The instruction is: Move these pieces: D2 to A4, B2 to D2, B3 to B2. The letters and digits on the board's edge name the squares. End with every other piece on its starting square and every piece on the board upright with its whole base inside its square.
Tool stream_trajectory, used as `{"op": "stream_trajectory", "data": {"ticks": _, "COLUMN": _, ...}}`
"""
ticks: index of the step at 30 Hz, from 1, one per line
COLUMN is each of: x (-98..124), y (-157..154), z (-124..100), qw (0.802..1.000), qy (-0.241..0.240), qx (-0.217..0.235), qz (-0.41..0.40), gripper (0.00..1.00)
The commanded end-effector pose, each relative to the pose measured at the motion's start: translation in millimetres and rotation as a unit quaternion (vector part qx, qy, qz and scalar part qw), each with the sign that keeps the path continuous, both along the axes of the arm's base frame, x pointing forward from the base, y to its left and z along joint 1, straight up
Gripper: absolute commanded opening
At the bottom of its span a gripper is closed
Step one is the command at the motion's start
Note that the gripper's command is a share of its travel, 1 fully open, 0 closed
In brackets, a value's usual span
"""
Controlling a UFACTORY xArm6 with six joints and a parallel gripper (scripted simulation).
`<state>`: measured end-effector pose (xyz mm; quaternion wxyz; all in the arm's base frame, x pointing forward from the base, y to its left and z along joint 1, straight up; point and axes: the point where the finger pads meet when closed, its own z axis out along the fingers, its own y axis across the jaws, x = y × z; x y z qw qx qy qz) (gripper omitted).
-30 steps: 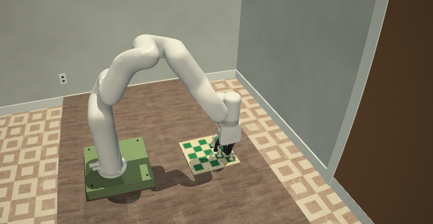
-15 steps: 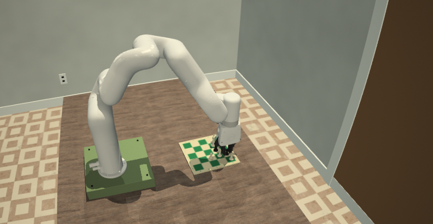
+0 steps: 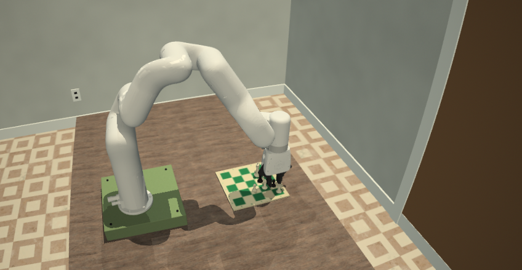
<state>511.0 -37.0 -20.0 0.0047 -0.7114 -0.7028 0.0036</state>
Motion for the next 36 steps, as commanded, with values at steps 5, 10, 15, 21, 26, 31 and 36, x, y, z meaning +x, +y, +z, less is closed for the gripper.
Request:
{"op": "stream_trajectory", "data": {"ticks": 5, "x": 2, "y": 0, "z": 9, "qw": 1.000, "qy": -0.002, "qx": 0.000, "qz": 0.000, "gripper": 0.34}}
{"op": "stream_trajectory", "data": {"ticks": 10, "x": 2, "y": 0, "z": 21, "qw": 1.000, "qy": -0.002, "qx": 0.000, "qz": 0.000, "gripper": 0.34}}
{"op": "stream_trajectory", "data": {"ticks": 15, "x": 2, "y": 0, "z": 47, "qw": 1.000, "qy": -0.002, "qx": 0.000, "qz": 0.000, "gripper": 0.34}}
{"op": "stream_trajectory", "data": {"ticks": 21, "x": 2, "y": 0, "z": 78, "qw": 1.000, "qy": -0.002, "qx": 0.000, "qz": 0.000, "gripper": 0.34}}
{"op": "stream_trajectory", "data": {"ticks": 26, "x": 2, "y": 0, "z": 87, "qw": 1.000, "qy": -0.002, "qx": 0.000, "qz": 0.000, "gripper": 0.34}}
{"op": "stream_trajectory", "data": {"ticks": 31, "x": 2, "y": 0, "z": 92, "qw": 1.000, "qy": -0.002, "qx": 0.000, "qz": 0.000, "gripper": 0.34}}
{"op": "stream_trajectory", "data": {"ticks": 36, "x": 2, "y": 0, "z": 92, "qw": 1.000, "qy": -0.002, "qx": 0.000, "qz": 0.000, "gripper": 1.00}}
